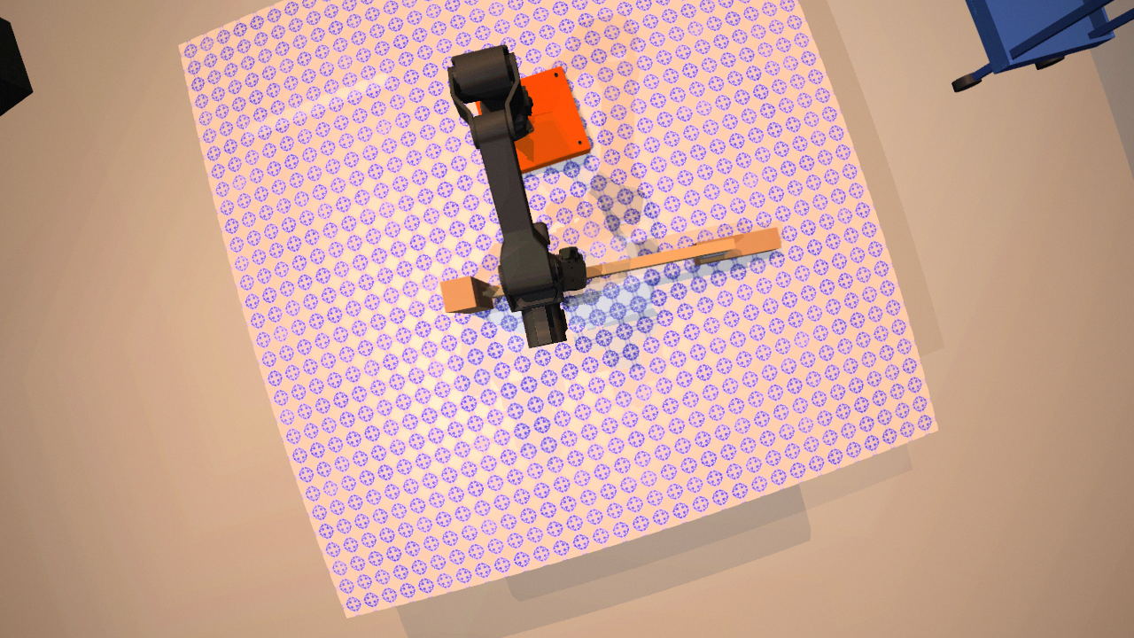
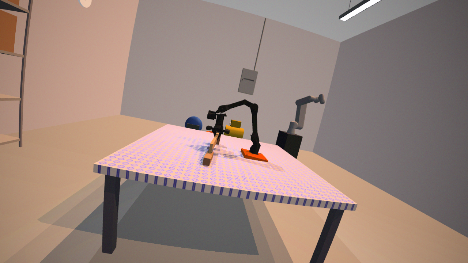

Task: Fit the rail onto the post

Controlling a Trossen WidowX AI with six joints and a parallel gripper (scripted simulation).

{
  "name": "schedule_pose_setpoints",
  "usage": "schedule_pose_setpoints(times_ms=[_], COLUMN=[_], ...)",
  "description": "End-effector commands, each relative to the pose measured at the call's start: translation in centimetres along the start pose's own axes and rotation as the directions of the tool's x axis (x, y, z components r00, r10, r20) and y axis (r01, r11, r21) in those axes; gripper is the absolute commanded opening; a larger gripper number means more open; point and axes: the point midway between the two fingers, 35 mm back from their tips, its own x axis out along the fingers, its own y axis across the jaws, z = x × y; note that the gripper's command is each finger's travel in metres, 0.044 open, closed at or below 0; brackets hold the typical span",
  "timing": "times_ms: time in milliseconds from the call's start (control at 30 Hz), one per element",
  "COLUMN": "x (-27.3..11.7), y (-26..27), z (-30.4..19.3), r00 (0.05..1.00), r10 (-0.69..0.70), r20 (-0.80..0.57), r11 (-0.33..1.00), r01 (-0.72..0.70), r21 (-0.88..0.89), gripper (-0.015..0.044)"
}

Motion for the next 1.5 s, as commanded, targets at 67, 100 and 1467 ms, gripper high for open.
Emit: schedule_pose_setpoints(times_ms=[67, 100, 1467], x=[-0.33, -0.35, -0.06], y=[-0.24, -0.24, -0.09], z=[0.05, 0.08, -0.07], r00=[1.0, 1.0, 1.0], r10=[-0.008, -0.008, -0.008], r20=[-0.006, -0.006, -0.006], r11=[1.0, 1.0, 1.0], r01=[0.008, 0.008, 0.008], r21=[0.001, 0.001, 0.001], gripper=[0.0, 0.0, 0.0])
